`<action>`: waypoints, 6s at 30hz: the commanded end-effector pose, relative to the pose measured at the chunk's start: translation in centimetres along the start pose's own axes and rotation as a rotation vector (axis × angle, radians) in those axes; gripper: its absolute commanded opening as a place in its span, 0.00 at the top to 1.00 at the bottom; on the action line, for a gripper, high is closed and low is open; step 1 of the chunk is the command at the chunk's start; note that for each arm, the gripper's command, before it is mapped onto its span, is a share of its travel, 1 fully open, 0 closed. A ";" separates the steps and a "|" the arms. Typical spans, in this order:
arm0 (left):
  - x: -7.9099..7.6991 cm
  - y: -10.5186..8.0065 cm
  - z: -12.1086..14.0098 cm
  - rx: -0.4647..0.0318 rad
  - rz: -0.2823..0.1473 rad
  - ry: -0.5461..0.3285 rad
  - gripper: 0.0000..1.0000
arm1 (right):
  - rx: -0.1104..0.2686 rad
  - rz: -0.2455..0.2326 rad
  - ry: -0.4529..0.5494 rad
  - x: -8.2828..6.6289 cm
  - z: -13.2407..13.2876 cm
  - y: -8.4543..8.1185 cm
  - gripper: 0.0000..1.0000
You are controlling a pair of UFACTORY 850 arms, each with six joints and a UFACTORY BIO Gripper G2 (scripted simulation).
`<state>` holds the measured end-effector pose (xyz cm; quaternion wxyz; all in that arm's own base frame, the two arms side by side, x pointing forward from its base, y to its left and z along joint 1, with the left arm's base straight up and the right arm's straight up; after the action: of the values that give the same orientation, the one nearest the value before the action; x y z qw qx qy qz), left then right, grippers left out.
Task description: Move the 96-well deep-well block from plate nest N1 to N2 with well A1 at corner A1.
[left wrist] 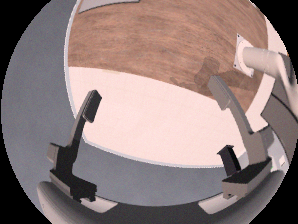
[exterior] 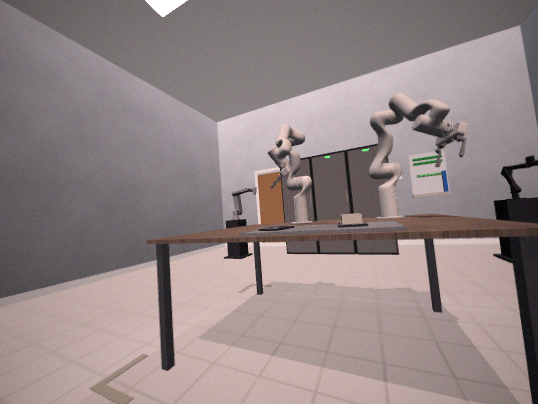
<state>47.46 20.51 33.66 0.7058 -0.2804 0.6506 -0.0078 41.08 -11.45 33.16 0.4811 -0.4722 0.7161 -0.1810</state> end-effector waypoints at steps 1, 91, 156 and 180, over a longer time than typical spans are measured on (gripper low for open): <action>-0.5 1.2 -3.7 -0.086 0.041 -0.033 0.00 | 0.002 -0.001 -0.001 0.0 0.0 -0.1 0.00; -2.2 9.2 -28.8 -0.608 0.403 -0.133 0.00 | 0.002 -0.001 -0.001 0.0 0.0 -0.1 0.00; -7.8 22.1 -44.8 -1.475 0.333 -0.316 0.00 | 0.002 -0.001 -0.001 0.0 0.0 -0.1 0.00; -8.2 23.0 -52.6 -1.784 0.293 -0.381 0.00 | 0.002 -0.001 -0.001 0.0 0.0 -0.1 0.00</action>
<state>-9.20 23.06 31.97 0.3325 -0.6238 0.3334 0.6238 41.08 -11.45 33.16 0.4811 -0.4722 0.7161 -0.1810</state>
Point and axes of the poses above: on each arm, the point midway between the two finger pads, its own x axis out along the fingers, its own z axis across the jaws, y = z × x, the point moved 2 cm from there along -x, back along the fingers, and after that the axes turned 12 degrees about -x, right-handed, at the moved point
